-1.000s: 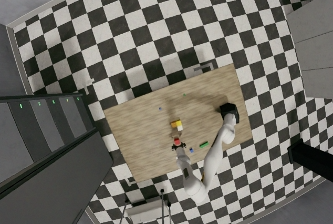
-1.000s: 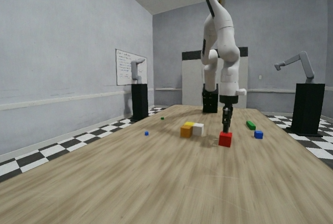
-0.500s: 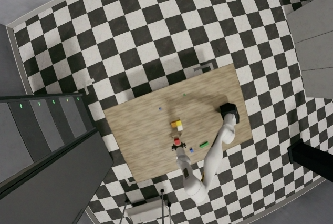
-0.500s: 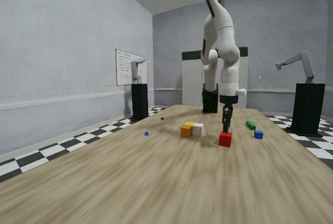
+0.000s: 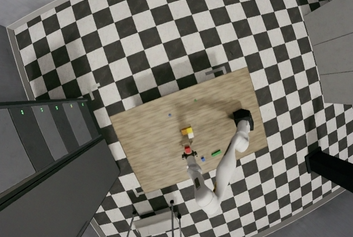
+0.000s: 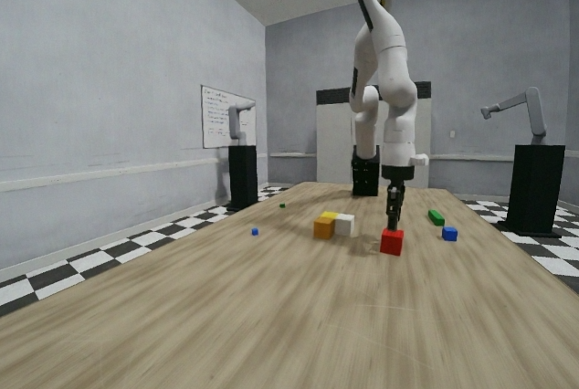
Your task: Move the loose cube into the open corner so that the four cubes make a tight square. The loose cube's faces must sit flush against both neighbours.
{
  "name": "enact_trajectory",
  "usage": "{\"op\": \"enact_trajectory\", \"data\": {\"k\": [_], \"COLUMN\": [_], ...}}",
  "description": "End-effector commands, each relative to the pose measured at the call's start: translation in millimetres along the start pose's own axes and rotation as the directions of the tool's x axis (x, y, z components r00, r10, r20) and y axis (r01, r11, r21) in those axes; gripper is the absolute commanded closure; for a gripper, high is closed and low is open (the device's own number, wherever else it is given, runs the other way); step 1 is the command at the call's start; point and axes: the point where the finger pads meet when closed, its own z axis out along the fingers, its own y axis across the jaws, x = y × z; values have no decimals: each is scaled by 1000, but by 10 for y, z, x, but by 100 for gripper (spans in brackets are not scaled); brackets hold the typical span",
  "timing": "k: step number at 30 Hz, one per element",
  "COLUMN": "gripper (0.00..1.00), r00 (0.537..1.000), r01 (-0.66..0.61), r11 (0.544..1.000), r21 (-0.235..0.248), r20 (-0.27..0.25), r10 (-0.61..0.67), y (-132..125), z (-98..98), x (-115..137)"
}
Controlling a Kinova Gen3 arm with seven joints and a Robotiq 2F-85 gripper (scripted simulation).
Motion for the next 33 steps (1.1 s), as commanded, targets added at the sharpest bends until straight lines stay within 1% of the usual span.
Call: {"op": "enact_trajectory", "data": {"k": [1,22,33], "gripper": [20,20,20], "r00": [1000,1000,1000], "r01": [0,0,0], "r11": [1000,1000,1000], "r21": [-1,-1,-1], "r20": [-1,-1,-1], "r10": [0,0,0], "y": [4,4,5], "z": [-5,9,109], "x": [3,3,3]}}
